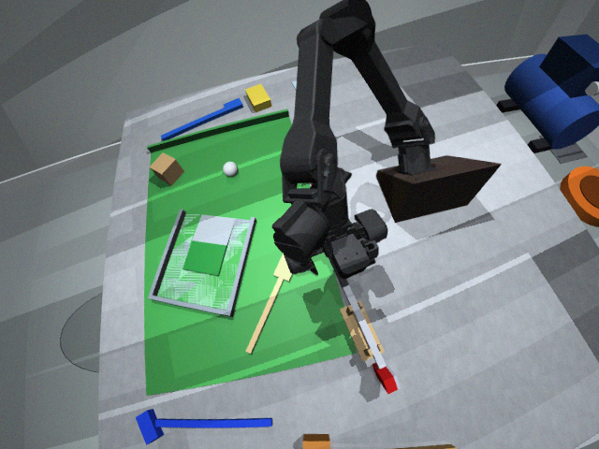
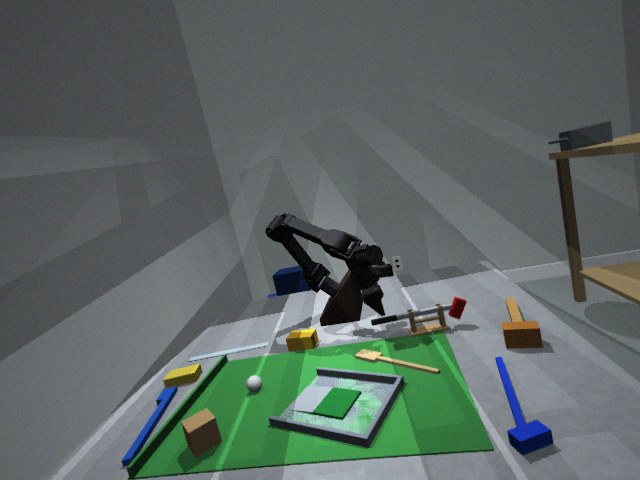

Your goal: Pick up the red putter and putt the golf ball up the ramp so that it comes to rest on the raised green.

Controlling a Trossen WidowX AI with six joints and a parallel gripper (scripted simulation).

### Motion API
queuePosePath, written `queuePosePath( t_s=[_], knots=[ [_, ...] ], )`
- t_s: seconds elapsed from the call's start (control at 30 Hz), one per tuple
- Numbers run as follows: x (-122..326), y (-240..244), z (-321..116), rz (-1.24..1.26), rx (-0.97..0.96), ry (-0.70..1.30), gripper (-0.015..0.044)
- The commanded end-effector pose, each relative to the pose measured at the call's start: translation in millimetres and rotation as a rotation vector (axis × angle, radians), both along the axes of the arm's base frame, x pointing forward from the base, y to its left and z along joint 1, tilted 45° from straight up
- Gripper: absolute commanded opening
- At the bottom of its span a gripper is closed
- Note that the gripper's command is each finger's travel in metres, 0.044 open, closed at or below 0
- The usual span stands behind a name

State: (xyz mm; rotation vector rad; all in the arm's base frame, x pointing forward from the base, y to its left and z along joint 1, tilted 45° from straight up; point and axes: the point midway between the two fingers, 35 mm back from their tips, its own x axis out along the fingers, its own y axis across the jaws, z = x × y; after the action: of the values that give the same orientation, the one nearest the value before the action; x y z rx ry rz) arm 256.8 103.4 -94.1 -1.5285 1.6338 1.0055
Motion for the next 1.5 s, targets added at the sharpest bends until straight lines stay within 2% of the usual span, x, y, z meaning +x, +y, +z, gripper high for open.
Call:
queuePosePath(
  t_s=[0.0,1.03,1.47],
  knots=[
    [-2,-10,-11,0.007,-0.007,0.006,0.044],
    [-6,-47,-48,0.007,-0.009,0.006,0.044],
    [-5,-45,-46,0.002,-0.008,0.006,0.0099]
  ],
)
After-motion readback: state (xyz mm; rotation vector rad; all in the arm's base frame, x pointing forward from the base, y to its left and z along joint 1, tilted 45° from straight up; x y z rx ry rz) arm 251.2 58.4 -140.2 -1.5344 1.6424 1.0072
